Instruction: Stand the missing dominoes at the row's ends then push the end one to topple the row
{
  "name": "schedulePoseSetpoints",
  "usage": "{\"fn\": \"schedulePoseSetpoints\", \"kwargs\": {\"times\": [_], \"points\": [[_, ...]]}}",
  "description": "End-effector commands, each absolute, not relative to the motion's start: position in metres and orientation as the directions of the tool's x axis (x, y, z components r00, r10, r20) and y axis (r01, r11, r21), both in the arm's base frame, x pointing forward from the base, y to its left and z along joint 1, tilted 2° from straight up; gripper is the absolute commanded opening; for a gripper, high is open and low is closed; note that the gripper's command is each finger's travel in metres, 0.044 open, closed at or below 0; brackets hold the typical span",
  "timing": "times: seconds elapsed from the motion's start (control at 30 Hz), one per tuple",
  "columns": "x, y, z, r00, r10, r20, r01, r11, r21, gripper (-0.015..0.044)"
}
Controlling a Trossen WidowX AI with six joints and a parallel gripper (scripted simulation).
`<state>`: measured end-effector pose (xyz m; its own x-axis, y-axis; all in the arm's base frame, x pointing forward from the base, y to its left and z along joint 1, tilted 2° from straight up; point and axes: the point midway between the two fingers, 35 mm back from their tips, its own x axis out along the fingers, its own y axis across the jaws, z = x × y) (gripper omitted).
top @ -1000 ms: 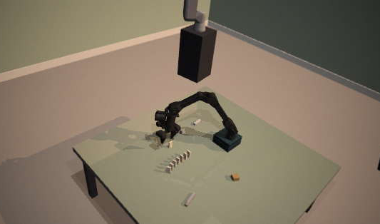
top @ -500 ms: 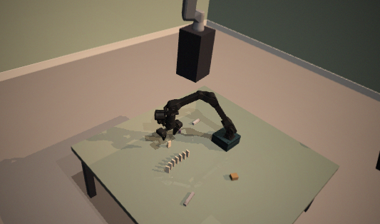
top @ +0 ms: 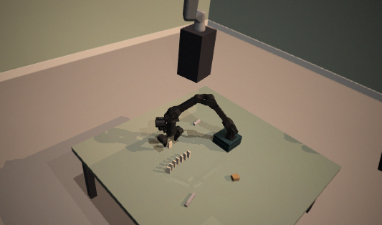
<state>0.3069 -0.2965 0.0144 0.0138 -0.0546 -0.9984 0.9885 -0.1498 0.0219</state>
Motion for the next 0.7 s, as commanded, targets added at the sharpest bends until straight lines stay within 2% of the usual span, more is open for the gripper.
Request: {"fn": "schedulePoseSetpoints", "kwargs": {"times": [0.0,0.1,0.53,0.67], "points": [[0.3049,-0.296,0.005,0.004,-0.052,-0.999,0.989,-0.149,0.012,0.044],[0.3048,-0.2961,0.0039,0.004,-0.052,-0.999,0.989,-0.149,0.012,0.044],[0.3048,-0.2961,0.0039,0.004,-0.052,-0.999,0.989,-0.149,0.012,0.0107],[0.3048,-0.2961,0.0039,0.004,-0.052,-0.999,0.989,-0.149,0.012,0.0107]]}}
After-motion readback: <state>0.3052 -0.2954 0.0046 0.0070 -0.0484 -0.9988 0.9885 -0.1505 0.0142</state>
